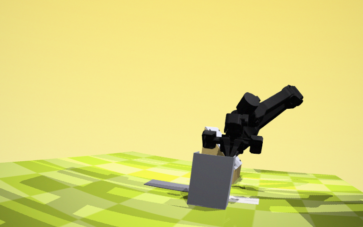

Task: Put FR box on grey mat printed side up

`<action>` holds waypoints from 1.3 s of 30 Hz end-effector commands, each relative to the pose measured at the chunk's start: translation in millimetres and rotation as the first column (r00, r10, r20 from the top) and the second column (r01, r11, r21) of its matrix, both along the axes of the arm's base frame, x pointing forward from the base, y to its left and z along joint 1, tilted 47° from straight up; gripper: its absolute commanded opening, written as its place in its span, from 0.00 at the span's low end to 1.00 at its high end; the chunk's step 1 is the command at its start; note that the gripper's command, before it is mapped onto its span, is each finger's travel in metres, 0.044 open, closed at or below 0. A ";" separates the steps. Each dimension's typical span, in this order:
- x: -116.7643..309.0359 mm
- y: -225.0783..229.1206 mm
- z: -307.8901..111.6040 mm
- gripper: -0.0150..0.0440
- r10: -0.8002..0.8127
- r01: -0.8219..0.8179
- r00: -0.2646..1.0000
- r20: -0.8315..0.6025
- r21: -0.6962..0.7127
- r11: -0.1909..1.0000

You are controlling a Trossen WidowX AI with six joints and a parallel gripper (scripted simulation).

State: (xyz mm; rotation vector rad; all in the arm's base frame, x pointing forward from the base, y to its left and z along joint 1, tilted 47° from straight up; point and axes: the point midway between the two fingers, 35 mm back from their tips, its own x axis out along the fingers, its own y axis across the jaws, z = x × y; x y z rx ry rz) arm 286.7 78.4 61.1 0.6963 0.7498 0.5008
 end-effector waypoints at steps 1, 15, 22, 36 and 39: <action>-5.9 3.1 -3.9 0.25 0.010 -0.010 1.000 -0.011 0.003 1.000; -6.7 3.3 -4.3 0.25 0.010 -0.010 1.000 -0.011 0.003 1.000; -6.7 3.3 -4.3 0.25 0.010 -0.010 1.000 -0.011 0.003 1.000; -5.4 -5.5 4.0 0.25 0.010 -0.010 1.000 -0.011 0.002 1.000; -11.8 -6.8 3.8 0.25 0.010 -0.010 1.000 -0.012 0.002 1.000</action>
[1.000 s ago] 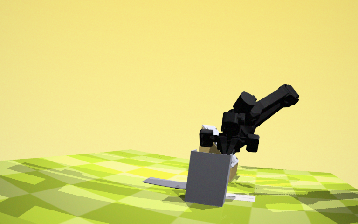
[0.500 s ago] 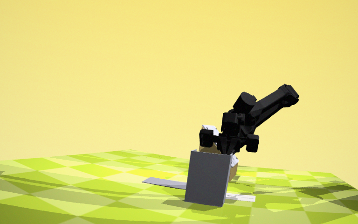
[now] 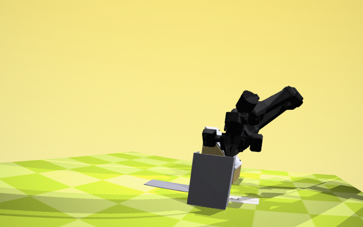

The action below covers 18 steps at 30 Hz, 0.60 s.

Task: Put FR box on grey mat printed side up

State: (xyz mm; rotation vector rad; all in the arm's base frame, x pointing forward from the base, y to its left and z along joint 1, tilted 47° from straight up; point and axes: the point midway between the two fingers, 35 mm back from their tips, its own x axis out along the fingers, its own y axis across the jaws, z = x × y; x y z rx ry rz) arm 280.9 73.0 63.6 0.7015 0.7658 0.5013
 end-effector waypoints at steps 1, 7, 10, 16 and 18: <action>-13.0 -2.7 0.9 0.25 0.005 -0.005 1.000 0.004 -0.001 1.000; -19.2 -3.8 0.3 0.25 0.005 -0.005 1.000 0.003 0.000 1.000; -19.2 -3.8 0.3 0.25 0.005 -0.005 1.000 0.003 0.000 1.000; -16.4 -4.1 0.7 0.25 0.000 0.000 1.000 0.002 0.000 1.000; -16.4 -4.1 0.7 0.25 0.000 0.000 1.000 0.002 0.000 1.000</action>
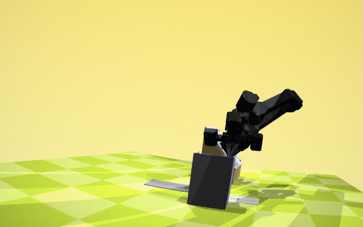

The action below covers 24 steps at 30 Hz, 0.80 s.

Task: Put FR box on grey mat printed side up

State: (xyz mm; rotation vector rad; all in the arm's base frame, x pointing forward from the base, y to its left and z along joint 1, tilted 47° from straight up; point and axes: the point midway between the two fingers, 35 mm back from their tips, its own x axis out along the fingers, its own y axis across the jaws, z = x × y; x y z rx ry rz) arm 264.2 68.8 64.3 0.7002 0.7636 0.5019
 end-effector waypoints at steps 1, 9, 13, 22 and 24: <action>0.3 0.0 0.0 0.25 0.000 0.000 1.000 0.000 0.000 1.000; 0.8 -0.3 -0.1 0.34 -0.009 0.009 1.000 -0.022 0.015 1.000; 3.8 -2.3 -0.4 0.52 -0.056 0.071 0.987 -0.151 0.095 0.993; 9.3 -6.9 0.8 0.65 -0.128 0.257 0.882 -0.454 0.236 0.937; 10.3 -7.9 1.5 0.65 -0.136 0.304 0.845 -0.517 0.256 0.917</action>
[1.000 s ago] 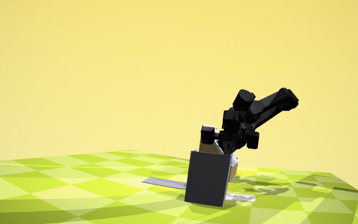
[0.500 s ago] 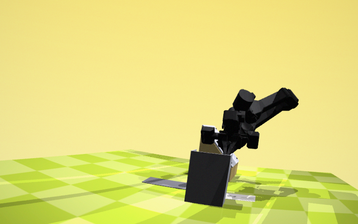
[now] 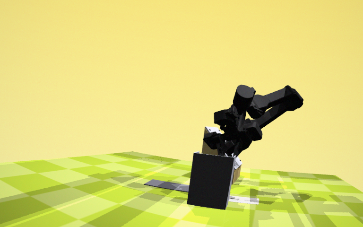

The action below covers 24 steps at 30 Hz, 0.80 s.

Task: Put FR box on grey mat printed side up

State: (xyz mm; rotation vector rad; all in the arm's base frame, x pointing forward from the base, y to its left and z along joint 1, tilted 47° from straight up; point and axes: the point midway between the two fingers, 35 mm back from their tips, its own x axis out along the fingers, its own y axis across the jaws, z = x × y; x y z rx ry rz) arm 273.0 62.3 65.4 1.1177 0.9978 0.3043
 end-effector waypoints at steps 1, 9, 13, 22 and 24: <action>2.0 -1.9 0.7 0.65 -0.065 0.081 0.985 -0.162 0.095 0.992; 4.9 -5.9 5.0 0.65 -0.147 0.257 0.888 -0.436 0.206 0.944; 6.0 -7.9 8.0 0.65 -0.169 0.354 0.808 -0.565 0.236 0.905; 7.5 -11.9 16.0 0.65 -0.171 0.555 0.583 -0.794 0.235 0.798; 7.6 -12.0 16.2 0.65 -0.171 0.558 0.578 -0.798 0.234 0.796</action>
